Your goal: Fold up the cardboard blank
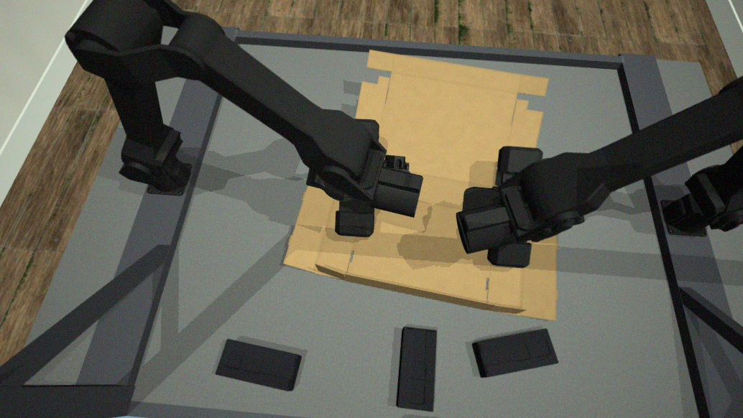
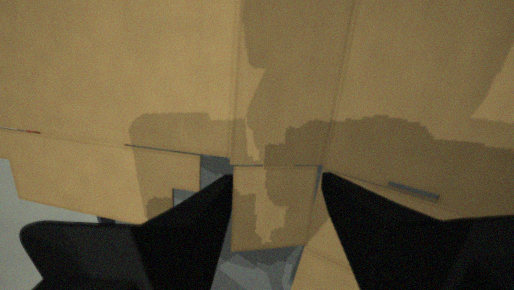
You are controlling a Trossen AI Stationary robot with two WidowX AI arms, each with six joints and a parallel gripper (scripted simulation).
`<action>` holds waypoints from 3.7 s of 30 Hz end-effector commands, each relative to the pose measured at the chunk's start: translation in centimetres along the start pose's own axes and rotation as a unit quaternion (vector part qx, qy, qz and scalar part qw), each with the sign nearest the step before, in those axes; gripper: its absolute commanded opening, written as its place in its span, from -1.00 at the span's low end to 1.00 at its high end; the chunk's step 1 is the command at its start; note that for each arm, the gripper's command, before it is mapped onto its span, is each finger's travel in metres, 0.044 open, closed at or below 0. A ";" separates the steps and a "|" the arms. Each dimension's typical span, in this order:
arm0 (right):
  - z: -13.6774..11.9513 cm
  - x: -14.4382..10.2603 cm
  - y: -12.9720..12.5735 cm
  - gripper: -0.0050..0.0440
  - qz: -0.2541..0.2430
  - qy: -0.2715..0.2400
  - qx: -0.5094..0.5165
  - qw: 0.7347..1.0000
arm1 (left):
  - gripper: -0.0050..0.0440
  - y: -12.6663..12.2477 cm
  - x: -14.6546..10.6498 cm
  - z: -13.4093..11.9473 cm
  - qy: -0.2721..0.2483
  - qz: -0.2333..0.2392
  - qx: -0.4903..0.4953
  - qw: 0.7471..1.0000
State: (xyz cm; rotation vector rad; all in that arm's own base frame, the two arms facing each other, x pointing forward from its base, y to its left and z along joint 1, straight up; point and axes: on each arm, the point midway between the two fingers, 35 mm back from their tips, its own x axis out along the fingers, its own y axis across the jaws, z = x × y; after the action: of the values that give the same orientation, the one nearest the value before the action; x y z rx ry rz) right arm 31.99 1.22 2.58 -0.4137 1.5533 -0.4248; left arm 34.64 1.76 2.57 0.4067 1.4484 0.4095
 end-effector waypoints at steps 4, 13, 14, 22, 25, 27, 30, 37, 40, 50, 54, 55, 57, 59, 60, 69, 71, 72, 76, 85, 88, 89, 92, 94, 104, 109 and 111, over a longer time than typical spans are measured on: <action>0.6 0.0 1.6 0.20 0.017 -0.004 -0.002 1.000 | 0.20 -1.6 0.3 -0.1 0.005 -0.014 0.008 1.000; 0.6 -0.2 0.9 0.40 0.012 -0.002 -0.003 1.000 | 0.40 -1.2 0.0 -0.1 0.003 -0.009 0.007 1.000; 0.6 -0.2 0.9 0.40 0.012 -0.002 -0.003 1.000 | 0.40 -1.2 0.0 -0.1 0.003 -0.009 0.007 1.000; 0.6 -0.6 1.2 0.40 0.021 -0.003 -0.003 1.000 | 0.40 -1.4 -0.3 -0.1 0.002 -0.011 0.008 1.000; 0.5 -0.6 1.2 0.40 0.021 -0.003 -0.003 1.000 | 0.40 -1.4 -0.4 -0.1 0.002 -0.011 0.008 1.000; 0.5 -0.7 1.2 0.40 0.021 -0.003 -0.003 1.000 | 0.40 -1.4 -0.5 -0.1 0.002 -0.011 0.008 1.000; 0.5 -0.8 1.1 0.40 0.021 -0.003 -0.003 1.000 | 0.40 -1.4 -0.6 -0.1 0.002 -0.011 0.008 1.000; 0.5 -1.9 0.9 0.40 0.027 -0.004 -0.002 1.000 | 0.40 -1.1 -1.7 0.0 0.002 -0.013 0.011 1.000; 0.5 -2.6 0.6 0.40 0.027 -0.004 -0.002 1.000 | 0.40 -0.6 -2.3 0.1 0.002 -0.013 0.011 1.000; -0.1 -3.2 -4.7 0.40 0.038 -0.012 0.000 0.999 | 0.40 4.6 -3.2 0.9 0.009 -0.022 0.012 1.000; 0.0 -3.7 -3.9 0.40 0.038 -0.012 0.000 0.999 | 0.40 4.0 -3.7 0.7 0.010 -0.023 0.012 1.000; 0.0 -3.8 -3.8 0.40 0.038 -0.012 0.000 0.999 | 0.40 3.9 -3.8 0.7 0.010 -0.023 0.012 1.000; 0.0 -3.8 -3.8 0.40 0.038 -0.012 0.000 0.999 | 0.21 4.6 -3.1 0.7 0.013 -0.023 0.011 1.000; 0.0 -3.8 -3.8 0.40 0.038 -0.012 0.000 0.999 | 0.01 6.1 -3.1 0.9 0.023 -0.035 0.013 0.999; 0.0 -3.8 -3.8 0.40 0.038 -0.012 0.000 0.999 | -0.09 7.2 -3.0 0.9 0.030 -0.045 0.014 0.998; 0.0 -3.8 -3.8 0.40 0.038 -0.012 0.000 0.999 | -0.77 17.7 -3.1 -0.6 0.059 -0.135 0.018 0.989; 0.0 -3.8 -3.8 0.40 0.038 -0.012 0.000 0.999 | -0.80 20.8 -3.3 -1.6 0.052 -0.159 0.015 0.986; 0.0 -3.8 -3.8 0.40 0.038 -0.012 0.000 0.999 | -0.80 21.8 -3.5 -2.0 0.050 -0.166 0.014 0.985; 0.0 -3.8 -3.8 0.40 0.038 -0.012 0.000 0.999 | -0.80 25.4 -4.1 -3.9 0.040 -0.194 0.011 0.980; 0.0 -3.8 -3.8 0.40 0.038 -0.012 0.000 0.999 | -0.80 30.1 -5.6 -7.6 0.015 -0.228 0.005 0.973; 0.0 -3.8 -3.8 0.40 0.038 -0.012 0.000 0.999 | -0.80 30.3 -5.7 -7.8 0.013 -0.230 0.005 0.973; 0.0 -3.8 -3.8 0.40 0.038 -0.012 0.000 0.999 | -0.80 30.3 -5.7 -7.8 0.013 -0.230 0.005 0.973; 0.0 -3.8 -3.8 0.40 0.038 -0.012 0.000 0.999 | -0.71 30.3 -5.7 -7.8 0.011 -0.230 0.002 0.973; 0.0 -3.8 -3.8 0.40 0.038 -0.012 0.000 0.999 | -0.52 30.4 -5.1 -7.4 -0.004 -0.230 -0.022 0.973; 0.0 -3.8 -3.8 0.40 0.038 -0.012 0.000 0.999 | 0.27 30.8 -1.9 -5.8 -0.102 -0.249 -0.182 0.946; 0.0 -3.8 -3.8 0.40 0.038 -0.012 0.000 0.999 | 0.33 31.3 -1.0 -5.3 -0.143 -0.254 -0.233 0.928; 0.0 -3.8 -3.8 0.40 0.038 -0.012 0.000 0.999 | 0.33 31.4 -0.7 -5.1 -0.160 -0.256 -0.251 0.920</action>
State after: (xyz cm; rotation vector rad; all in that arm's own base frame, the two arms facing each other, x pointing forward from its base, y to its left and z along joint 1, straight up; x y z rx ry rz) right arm 31.71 -0.28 6.90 -0.3730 1.5688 -0.3600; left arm 28.54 28.22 18.15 -0.2750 1.1444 0.2121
